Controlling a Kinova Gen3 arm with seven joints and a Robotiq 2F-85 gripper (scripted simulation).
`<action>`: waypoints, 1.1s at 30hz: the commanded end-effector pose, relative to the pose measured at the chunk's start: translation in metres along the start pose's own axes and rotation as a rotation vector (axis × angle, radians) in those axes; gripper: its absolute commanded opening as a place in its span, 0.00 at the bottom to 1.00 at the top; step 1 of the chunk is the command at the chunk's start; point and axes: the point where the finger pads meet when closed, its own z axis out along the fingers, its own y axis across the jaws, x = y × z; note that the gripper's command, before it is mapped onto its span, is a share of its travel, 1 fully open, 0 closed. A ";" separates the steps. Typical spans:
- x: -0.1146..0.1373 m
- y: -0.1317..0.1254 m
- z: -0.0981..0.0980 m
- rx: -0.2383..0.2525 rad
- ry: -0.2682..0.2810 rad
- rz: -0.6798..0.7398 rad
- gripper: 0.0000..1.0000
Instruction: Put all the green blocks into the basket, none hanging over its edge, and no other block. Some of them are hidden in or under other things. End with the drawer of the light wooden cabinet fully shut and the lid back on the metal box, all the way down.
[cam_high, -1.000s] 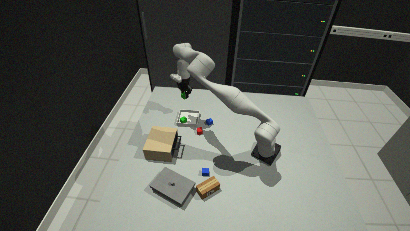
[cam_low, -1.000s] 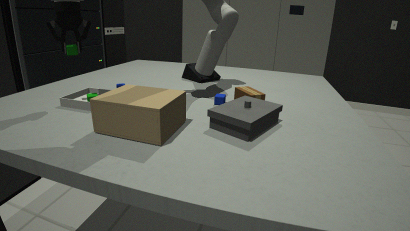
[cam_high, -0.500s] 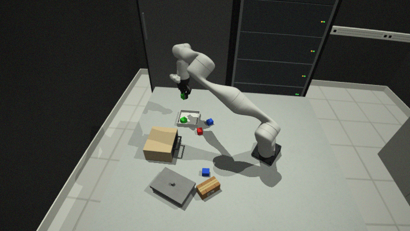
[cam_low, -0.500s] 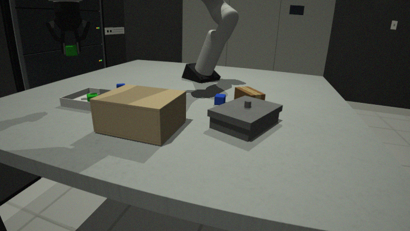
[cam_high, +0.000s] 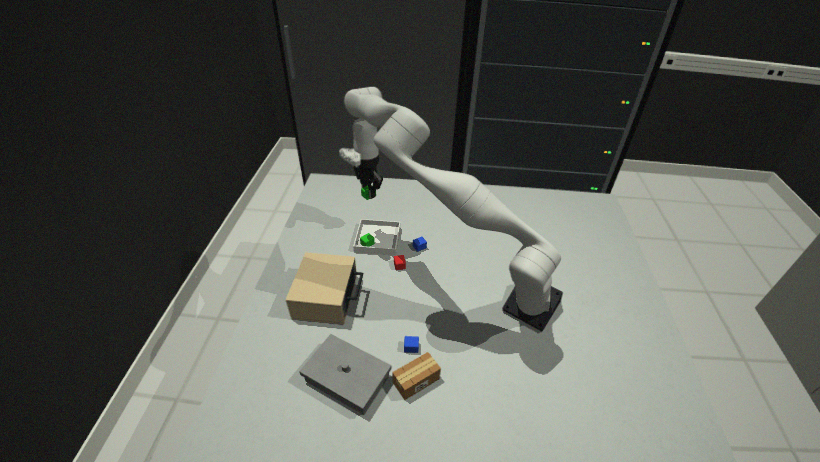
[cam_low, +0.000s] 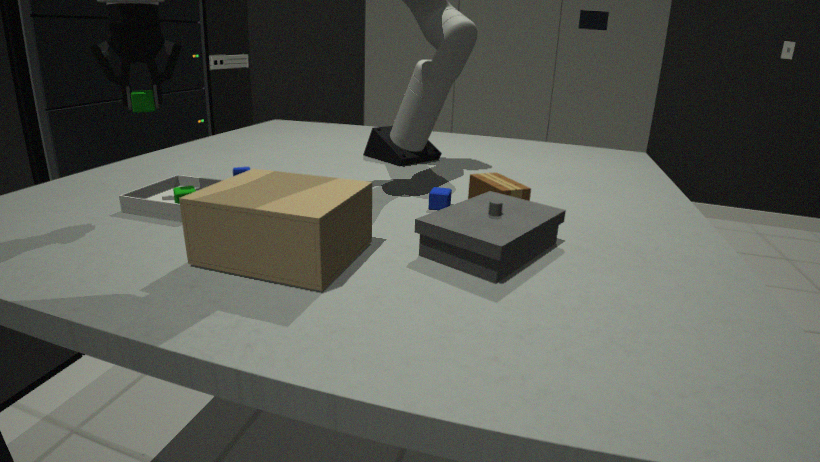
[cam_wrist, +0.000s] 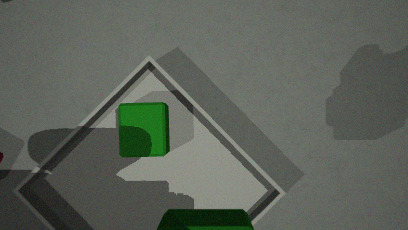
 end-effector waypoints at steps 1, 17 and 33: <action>0.003 -0.001 0.001 0.007 0.005 0.003 0.10; 0.003 -0.002 0.006 0.008 0.006 0.007 0.10; 0.003 -0.002 0.022 0.008 0.006 0.007 0.10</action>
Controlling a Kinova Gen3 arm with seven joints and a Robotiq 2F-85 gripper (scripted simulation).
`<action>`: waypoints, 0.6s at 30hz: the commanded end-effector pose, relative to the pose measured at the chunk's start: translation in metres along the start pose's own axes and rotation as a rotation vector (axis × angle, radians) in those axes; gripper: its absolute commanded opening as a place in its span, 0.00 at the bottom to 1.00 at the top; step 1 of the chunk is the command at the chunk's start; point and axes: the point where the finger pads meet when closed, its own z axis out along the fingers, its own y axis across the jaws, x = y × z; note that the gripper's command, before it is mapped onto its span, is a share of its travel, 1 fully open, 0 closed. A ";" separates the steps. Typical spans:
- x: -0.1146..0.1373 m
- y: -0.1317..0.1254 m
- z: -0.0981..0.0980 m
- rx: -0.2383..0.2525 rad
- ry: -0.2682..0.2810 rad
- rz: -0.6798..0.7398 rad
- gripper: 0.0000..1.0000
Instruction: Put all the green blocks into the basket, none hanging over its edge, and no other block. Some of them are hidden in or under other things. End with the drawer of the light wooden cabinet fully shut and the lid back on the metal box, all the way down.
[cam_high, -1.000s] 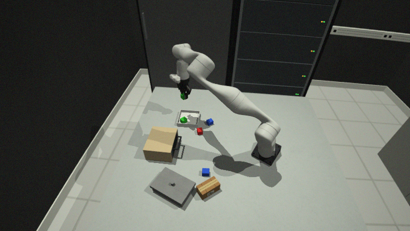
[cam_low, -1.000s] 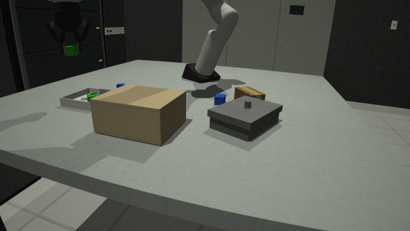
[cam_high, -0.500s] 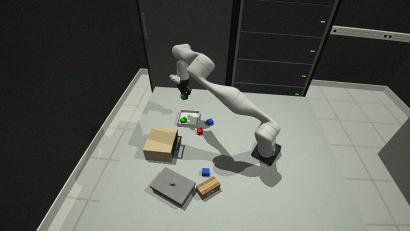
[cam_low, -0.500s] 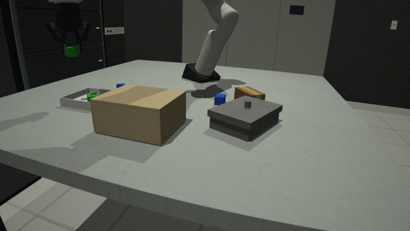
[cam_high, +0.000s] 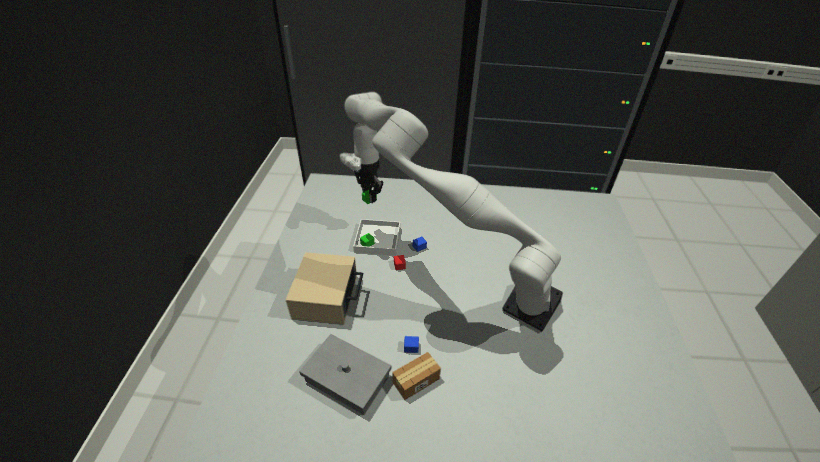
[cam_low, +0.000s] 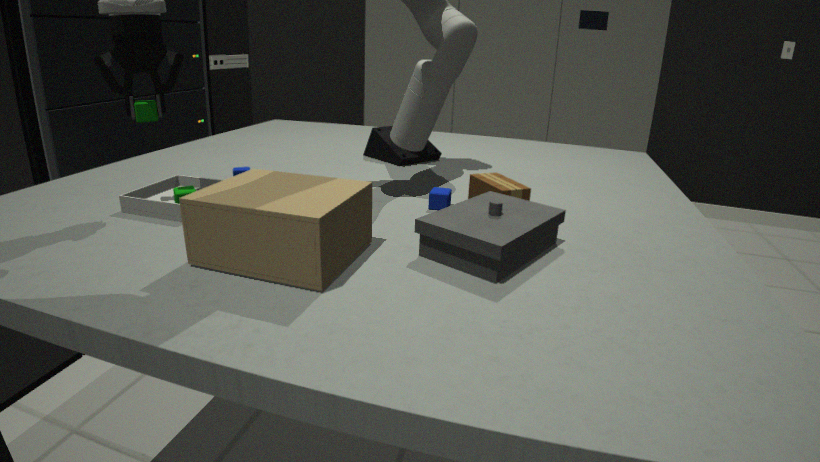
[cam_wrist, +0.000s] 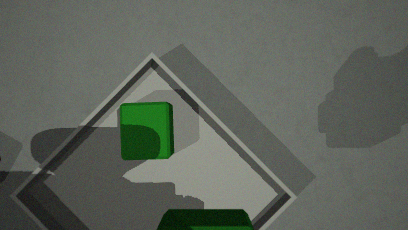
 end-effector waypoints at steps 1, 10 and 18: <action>0.002 0.002 0.008 -0.004 0.006 0.000 0.10; 0.003 0.002 0.020 -0.004 0.006 0.000 0.10; 0.003 0.002 0.037 -0.004 0.006 0.001 0.10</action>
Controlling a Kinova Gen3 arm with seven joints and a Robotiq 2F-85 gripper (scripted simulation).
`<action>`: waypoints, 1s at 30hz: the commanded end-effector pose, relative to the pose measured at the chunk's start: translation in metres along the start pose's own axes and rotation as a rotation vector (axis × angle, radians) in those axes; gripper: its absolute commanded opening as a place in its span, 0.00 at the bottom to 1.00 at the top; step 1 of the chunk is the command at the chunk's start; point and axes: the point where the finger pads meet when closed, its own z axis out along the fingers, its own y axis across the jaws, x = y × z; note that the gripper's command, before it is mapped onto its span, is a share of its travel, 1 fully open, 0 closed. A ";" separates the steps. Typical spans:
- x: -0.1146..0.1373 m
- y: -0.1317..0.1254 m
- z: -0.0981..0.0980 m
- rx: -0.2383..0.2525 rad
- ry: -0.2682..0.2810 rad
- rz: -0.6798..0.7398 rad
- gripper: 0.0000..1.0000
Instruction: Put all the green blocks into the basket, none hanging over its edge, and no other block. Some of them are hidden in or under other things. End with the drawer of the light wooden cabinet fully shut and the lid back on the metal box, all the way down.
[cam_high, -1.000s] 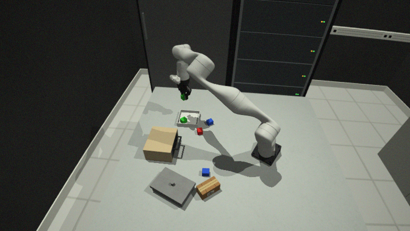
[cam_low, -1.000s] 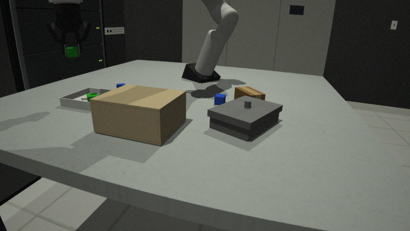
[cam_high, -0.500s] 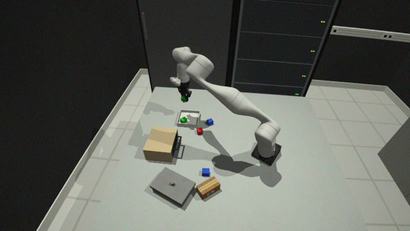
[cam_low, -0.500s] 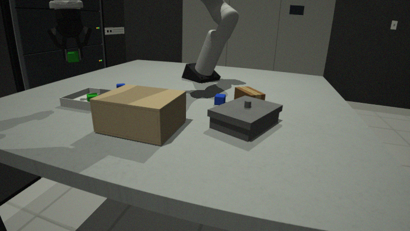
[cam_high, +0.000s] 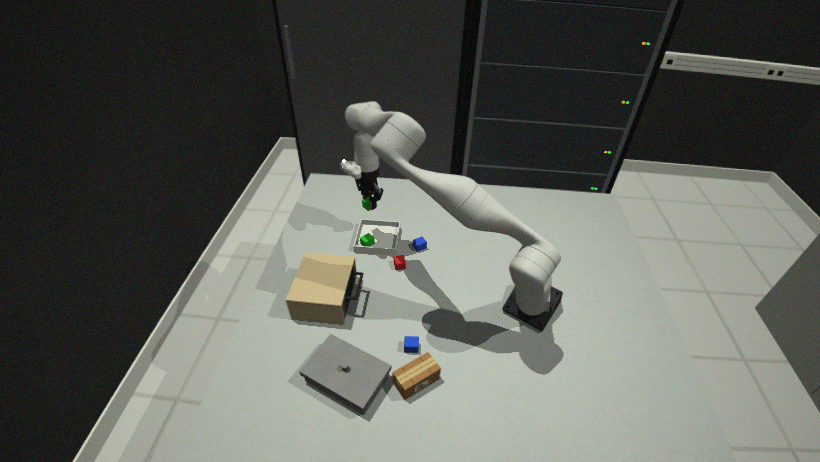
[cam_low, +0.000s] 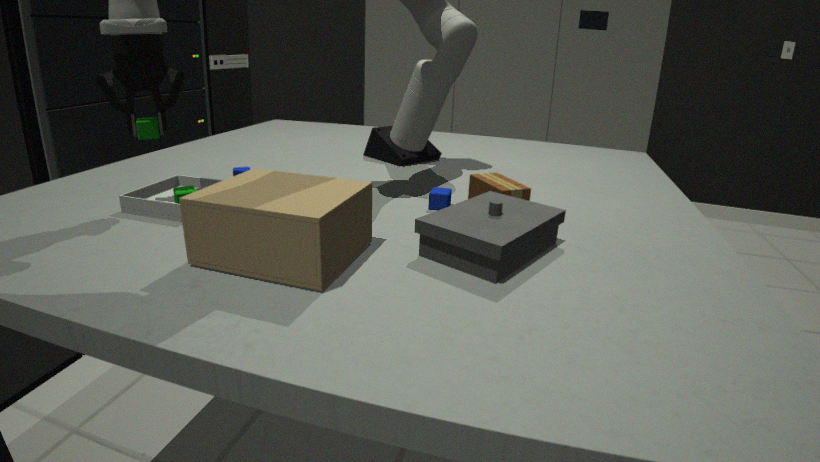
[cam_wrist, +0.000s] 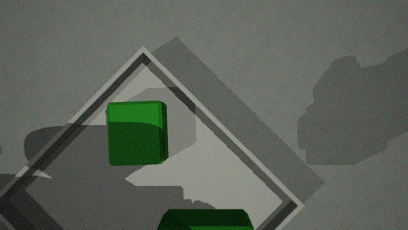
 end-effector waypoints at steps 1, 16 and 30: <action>0.002 0.001 0.010 -0.003 0.006 -0.004 0.10; 0.002 0.002 0.042 -0.003 0.006 -0.004 0.10; 0.002 0.003 0.070 -0.003 0.005 -0.004 0.10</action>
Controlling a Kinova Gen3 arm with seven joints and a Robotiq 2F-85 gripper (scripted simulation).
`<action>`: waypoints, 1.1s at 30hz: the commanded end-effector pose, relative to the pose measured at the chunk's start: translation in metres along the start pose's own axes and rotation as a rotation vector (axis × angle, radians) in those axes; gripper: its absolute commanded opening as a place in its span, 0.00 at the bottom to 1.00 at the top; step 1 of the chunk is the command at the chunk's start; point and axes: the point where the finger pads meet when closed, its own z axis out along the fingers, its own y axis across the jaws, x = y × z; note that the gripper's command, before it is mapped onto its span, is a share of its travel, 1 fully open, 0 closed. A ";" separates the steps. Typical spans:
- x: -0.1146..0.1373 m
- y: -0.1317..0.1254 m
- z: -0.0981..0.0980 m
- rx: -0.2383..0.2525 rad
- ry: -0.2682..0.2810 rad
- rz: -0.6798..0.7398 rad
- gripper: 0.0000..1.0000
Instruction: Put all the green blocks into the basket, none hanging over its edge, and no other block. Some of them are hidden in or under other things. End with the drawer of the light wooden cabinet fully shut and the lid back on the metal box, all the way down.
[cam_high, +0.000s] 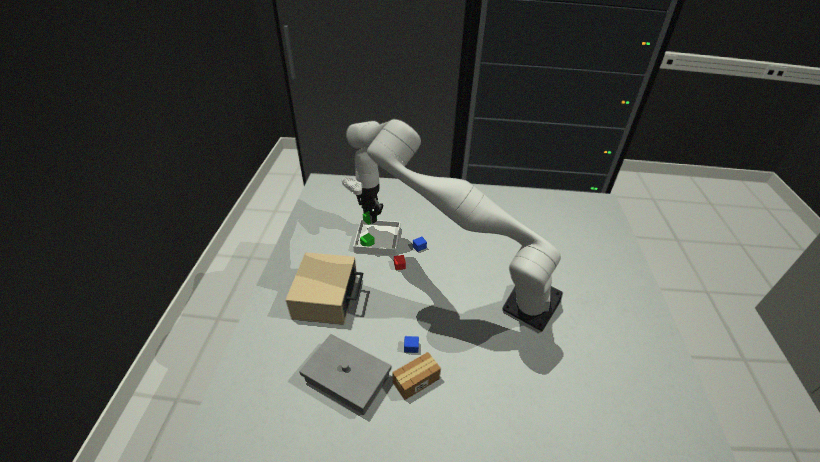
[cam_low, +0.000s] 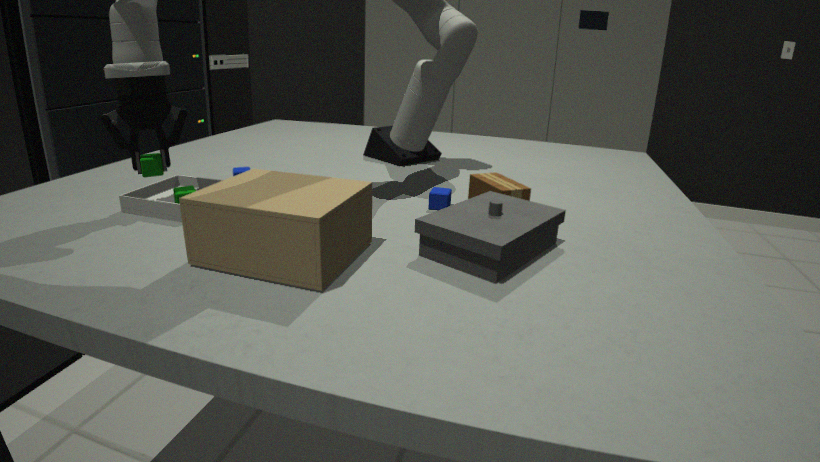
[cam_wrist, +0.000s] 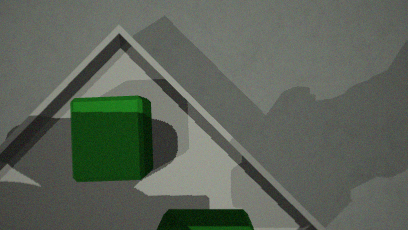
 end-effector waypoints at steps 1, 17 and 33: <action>0.001 0.001 0.011 -0.002 0.005 -0.003 0.10; 0.001 0.001 0.037 -0.002 0.004 -0.002 0.10; 0.001 0.002 0.050 -0.002 0.004 -0.002 0.10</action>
